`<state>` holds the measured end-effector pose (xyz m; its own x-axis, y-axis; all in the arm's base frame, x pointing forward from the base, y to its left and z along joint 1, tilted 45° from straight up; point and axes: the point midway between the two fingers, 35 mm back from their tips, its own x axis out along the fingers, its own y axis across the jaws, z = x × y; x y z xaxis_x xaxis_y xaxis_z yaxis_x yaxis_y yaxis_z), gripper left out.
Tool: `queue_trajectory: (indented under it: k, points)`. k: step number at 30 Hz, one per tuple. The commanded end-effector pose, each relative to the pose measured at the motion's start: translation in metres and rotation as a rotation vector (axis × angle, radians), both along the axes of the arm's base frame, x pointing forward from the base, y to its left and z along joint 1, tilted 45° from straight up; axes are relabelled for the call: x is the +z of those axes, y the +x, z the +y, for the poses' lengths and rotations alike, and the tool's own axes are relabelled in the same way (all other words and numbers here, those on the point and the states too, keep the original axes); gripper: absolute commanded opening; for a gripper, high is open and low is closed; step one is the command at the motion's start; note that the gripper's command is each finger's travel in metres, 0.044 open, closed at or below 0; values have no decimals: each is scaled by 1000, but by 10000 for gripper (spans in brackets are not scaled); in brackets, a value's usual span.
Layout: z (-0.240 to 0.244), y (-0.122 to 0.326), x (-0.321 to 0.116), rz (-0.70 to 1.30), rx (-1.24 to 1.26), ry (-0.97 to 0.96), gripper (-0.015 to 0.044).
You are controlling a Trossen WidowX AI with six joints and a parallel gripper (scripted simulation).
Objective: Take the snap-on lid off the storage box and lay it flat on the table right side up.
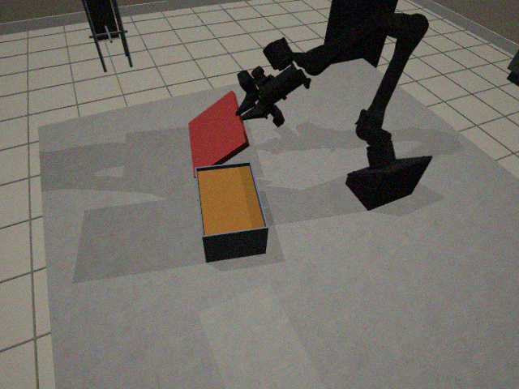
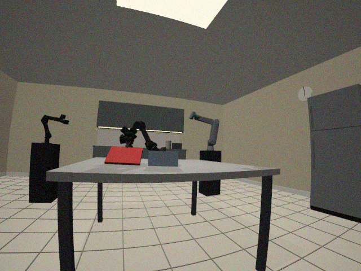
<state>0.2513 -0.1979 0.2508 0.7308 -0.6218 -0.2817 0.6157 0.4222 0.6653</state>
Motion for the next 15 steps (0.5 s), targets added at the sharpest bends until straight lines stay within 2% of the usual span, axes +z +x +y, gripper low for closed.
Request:
queue_trajectory:
  k: [1,15]
  points:
    - [-8,-3,-13,26,-23,12,0]
    - [-16,-4,-21,26,-23,11,0]
